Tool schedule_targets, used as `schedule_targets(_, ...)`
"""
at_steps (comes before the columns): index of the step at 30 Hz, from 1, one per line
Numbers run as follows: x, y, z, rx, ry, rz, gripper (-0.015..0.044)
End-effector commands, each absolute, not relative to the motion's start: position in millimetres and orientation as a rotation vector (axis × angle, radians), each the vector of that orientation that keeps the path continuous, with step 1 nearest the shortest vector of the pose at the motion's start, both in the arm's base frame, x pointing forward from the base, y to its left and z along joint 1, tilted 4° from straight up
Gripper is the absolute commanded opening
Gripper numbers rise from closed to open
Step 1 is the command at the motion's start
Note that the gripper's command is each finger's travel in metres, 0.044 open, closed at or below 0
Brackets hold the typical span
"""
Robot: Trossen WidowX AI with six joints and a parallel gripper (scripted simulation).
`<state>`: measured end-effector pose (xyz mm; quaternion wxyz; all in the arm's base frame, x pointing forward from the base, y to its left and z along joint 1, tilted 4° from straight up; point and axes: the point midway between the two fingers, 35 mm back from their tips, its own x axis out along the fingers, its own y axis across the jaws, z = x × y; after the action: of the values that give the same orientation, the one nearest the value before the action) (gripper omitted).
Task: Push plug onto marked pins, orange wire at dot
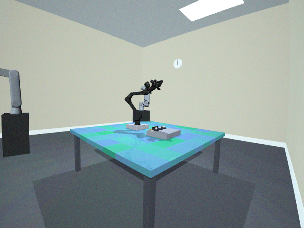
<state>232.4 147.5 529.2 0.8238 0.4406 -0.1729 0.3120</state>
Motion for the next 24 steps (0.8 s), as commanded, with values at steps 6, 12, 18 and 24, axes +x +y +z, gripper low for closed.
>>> schedule_targets(6, 261.9, 124.2, 487.9, 0.695, -0.350, 0.496, 0.0115)
schedule_targets(12, 279.1, 105.3, 459.2, 0.549, -0.319, 0.390, 0.0115)
schedule_targets(18, 293.2, 83.8, 430.3, 0.407, -0.278, 0.290, 0.0115)
schedule_targets(24, 304.2, 59.7, 400.0, 0.273, -0.225, 0.194, 0.0115)
